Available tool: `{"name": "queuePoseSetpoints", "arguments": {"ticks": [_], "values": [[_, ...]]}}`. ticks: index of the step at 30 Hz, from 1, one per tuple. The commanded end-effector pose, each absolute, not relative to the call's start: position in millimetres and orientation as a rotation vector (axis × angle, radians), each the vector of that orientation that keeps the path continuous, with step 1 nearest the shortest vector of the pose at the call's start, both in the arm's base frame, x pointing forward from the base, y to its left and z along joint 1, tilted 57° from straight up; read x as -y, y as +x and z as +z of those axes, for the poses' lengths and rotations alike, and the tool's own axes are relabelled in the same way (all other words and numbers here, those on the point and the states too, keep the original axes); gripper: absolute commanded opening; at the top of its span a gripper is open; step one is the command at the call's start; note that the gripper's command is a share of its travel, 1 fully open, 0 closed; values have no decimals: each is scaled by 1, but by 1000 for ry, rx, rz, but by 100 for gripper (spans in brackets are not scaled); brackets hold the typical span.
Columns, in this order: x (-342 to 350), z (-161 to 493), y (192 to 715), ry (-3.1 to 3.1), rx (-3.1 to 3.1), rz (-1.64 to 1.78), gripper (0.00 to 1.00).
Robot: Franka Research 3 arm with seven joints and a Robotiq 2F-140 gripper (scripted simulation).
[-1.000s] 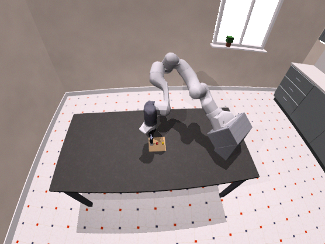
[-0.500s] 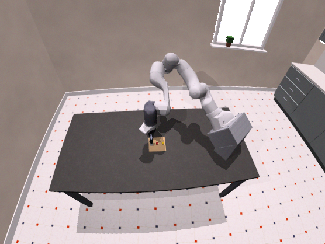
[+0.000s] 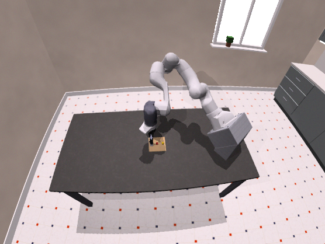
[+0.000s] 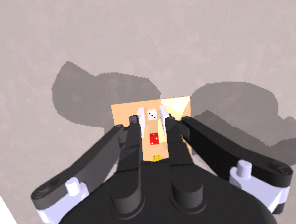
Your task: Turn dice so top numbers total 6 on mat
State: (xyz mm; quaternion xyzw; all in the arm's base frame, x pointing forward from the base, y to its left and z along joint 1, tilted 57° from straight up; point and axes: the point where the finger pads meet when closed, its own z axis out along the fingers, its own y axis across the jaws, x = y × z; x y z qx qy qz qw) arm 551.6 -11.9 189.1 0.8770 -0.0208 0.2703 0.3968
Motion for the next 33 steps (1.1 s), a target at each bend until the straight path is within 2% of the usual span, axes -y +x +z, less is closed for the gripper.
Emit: {"name": "queuePoseSetpoints", "arguments": {"ticks": [1,11,33], "values": [[12,188,552,2225,56,687,19],[7,192,549,2225,56,687,19],[-51,236,511,2225,56,687,19]]}}
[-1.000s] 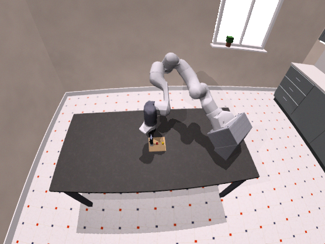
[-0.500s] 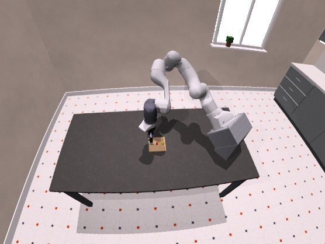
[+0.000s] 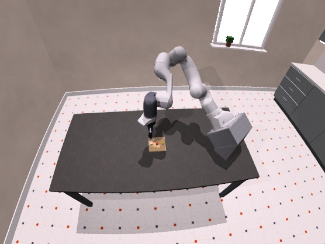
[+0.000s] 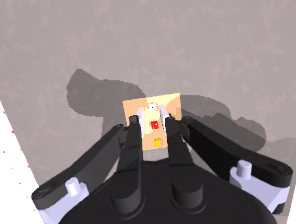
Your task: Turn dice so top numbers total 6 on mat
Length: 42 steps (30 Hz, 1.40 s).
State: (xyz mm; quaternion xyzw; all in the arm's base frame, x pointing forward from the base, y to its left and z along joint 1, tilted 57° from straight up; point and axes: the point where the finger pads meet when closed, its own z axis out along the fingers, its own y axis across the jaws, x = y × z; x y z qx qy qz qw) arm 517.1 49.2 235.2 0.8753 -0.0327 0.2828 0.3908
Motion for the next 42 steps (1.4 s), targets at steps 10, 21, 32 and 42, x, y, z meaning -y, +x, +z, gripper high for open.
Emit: {"name": "queuePoseSetpoints", "arguments": {"ticks": [10,21,32,42], "values": [[-51,237,511,2225,56,687,100],[-51,237,511,2225,56,687,100],[-55,240,509,2225,56,687,100],[-80,258,493,2225,56,687,100]]}}
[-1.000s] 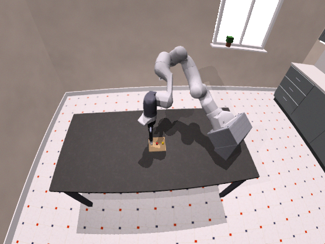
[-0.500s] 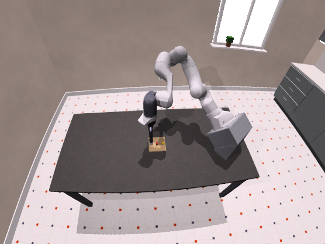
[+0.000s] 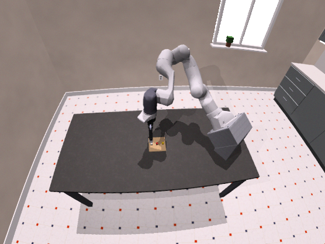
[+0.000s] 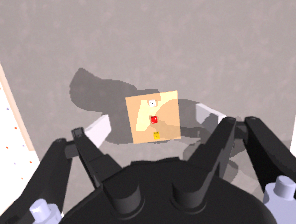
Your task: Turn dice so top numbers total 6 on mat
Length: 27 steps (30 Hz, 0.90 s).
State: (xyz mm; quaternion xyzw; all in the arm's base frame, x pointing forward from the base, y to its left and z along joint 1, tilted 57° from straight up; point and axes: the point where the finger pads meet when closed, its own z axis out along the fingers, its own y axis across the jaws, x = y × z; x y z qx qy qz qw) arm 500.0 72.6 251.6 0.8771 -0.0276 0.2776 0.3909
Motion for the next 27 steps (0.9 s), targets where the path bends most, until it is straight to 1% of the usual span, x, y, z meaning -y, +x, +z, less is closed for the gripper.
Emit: {"name": "queuePoseSetpoints", "arguments": {"ticks": [1,11,27], "values": [[-83,261,491,2225,56,687,100],[-100,274,479,2225,56,687,100],[-101,275,478,2225,56,687,100]]}}
